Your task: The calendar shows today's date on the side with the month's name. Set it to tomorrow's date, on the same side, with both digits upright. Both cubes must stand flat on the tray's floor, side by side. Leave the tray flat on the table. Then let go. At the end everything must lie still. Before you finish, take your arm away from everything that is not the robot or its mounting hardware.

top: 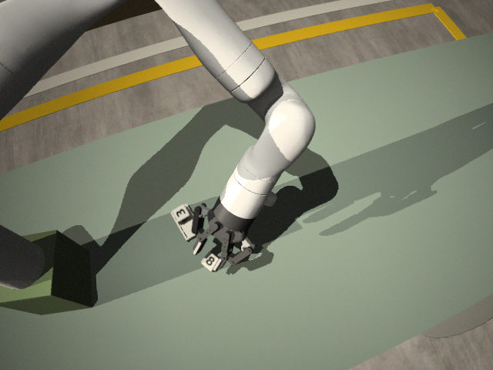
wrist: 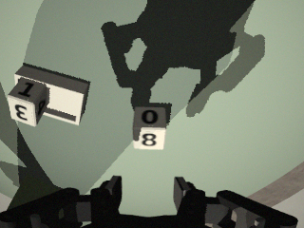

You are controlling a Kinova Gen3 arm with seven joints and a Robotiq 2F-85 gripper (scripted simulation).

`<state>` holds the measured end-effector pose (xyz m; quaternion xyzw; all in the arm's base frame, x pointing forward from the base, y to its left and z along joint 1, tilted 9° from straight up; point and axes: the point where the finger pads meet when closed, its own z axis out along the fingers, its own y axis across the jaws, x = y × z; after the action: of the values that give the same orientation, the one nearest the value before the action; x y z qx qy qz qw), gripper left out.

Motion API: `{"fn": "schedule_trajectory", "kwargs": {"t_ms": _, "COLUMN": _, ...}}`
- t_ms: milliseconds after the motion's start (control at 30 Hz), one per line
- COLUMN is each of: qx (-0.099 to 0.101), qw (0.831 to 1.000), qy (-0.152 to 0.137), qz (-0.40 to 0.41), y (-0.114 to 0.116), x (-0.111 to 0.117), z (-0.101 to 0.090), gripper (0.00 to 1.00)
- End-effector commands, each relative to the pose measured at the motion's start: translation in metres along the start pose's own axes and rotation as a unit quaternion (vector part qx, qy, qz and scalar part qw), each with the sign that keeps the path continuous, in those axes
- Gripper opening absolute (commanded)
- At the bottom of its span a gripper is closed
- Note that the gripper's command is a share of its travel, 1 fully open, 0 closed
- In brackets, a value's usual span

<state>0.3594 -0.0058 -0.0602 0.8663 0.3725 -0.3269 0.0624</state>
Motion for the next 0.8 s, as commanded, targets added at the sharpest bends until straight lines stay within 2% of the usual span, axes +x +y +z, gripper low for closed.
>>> {"fn": "schedule_trajectory", "kwargs": {"t_ms": 0, "qx": -0.002, "qw": 1.0, "qy": -0.004, "qz": 0.001, "y": 0.0, "x": -0.002, "z": -0.001, "gripper": 0.48}}
{"fn": "schedule_trajectory", "kwargs": {"t_ms": 400, "qx": -0.002, "qw": 1.0, "qy": -0.004, "qz": 0.001, "y": 0.0, "x": 0.001, "z": 0.001, "gripper": 0.48}}
{"fn": "schedule_trajectory", "kwargs": {"t_ms": 767, "qx": -0.003, "qw": 1.0, "qy": -0.004, "qz": 0.0, "y": 0.001, "x": 0.011, "z": 0.01, "gripper": 0.48}}
